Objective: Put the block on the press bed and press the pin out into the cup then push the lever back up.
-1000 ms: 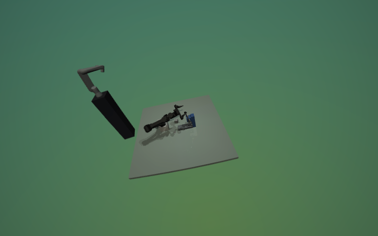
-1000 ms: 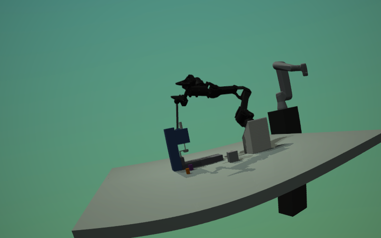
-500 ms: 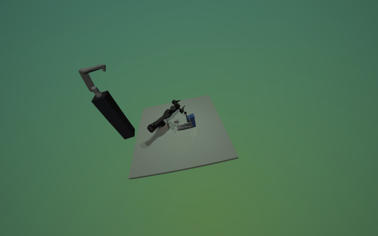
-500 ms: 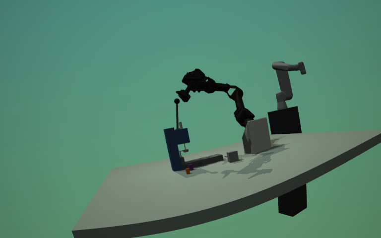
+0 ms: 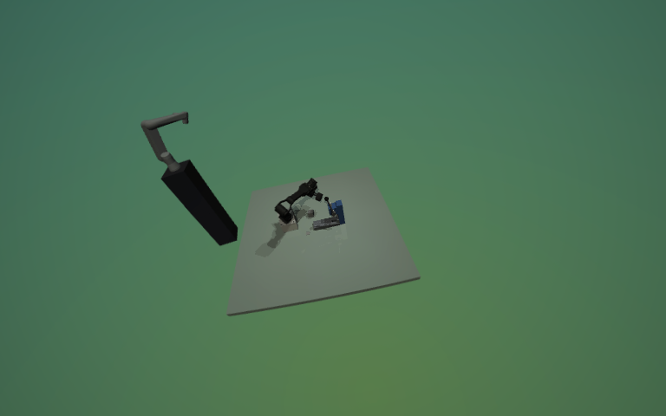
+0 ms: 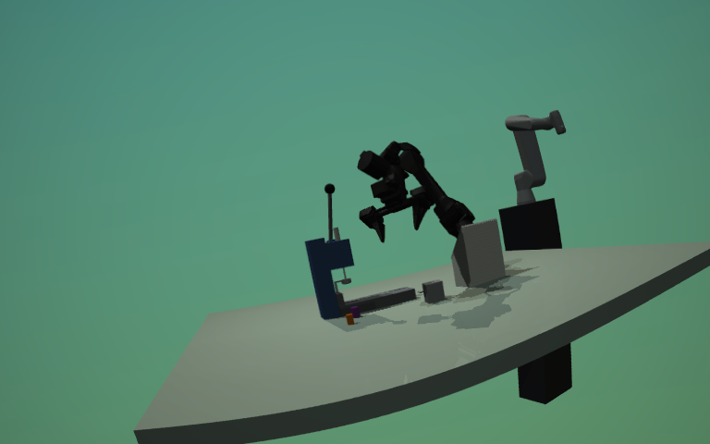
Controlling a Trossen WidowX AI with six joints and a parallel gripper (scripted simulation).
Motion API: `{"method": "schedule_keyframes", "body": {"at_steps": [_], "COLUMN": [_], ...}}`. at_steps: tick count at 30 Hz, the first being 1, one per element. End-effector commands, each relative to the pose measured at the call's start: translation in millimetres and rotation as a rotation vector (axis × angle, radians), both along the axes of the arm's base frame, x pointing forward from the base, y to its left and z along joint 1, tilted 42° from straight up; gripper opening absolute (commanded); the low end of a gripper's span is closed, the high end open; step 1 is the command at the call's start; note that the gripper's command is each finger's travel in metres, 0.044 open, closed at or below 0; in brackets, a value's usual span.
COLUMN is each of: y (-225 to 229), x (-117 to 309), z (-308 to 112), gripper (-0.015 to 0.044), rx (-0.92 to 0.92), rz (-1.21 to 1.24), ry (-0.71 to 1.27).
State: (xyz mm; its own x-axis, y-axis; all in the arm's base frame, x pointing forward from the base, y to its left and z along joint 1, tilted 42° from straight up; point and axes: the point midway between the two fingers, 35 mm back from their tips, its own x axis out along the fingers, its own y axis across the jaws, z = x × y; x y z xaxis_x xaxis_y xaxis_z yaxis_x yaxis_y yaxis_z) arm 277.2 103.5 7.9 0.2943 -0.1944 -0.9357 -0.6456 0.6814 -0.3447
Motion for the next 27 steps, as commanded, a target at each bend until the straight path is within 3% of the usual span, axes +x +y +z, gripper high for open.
{"method": "schedule_keyframes", "body": {"at_steps": [1,6,27], "y": [-26,-56,-75], "x": [-38,-76,-76], "z": [-37,-57,-79], "gripper": [0.0440,0.0440,0.0440], "rx": [-0.275,-0.550,-0.561], "rz": [0.132,0.294,0.300], "ry": [0.258,0.537,0.548]}}
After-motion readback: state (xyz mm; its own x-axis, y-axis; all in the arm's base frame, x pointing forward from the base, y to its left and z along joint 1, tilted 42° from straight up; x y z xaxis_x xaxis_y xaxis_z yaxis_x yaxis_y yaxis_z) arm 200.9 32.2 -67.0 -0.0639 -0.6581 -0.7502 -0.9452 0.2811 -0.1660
